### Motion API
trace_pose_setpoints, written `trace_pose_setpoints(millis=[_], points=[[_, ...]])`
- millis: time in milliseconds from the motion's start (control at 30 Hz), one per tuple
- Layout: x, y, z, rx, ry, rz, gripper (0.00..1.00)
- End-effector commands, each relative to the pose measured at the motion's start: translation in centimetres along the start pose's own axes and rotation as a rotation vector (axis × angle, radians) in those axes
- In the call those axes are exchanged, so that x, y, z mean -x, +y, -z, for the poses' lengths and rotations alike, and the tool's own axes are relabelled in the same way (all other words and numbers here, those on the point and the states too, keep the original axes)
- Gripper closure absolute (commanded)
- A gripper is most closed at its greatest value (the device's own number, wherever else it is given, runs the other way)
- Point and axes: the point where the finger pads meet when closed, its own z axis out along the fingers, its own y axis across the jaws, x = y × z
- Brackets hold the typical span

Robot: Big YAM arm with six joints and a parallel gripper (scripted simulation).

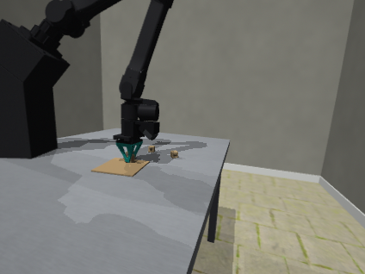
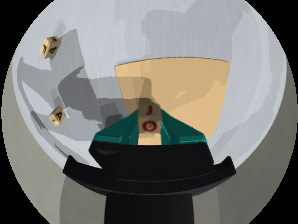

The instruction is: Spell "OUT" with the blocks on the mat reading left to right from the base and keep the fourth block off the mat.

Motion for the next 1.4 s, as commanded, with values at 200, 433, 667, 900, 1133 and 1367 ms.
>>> trace_pose_setpoints(millis=[200,433,667,900,1133,1367], points=[[0.45,-0.68,0.00,-0.003,-0.019,-0.002,0.80],[0.45,-0.68,0.00,-0.003,-0.019,-0.002,0.73],[0.45,-0.68,0.00,-0.003,-0.019,-0.002,0.65],[0.45,-0.68,0.00,-0.003,-0.019,-0.002,0.61],[0.45,-0.68,0.00,-0.003,-0.019,-0.002,0.32],[0.45,-0.68,0.00,-0.003,-0.019,-0.002,0.32]])
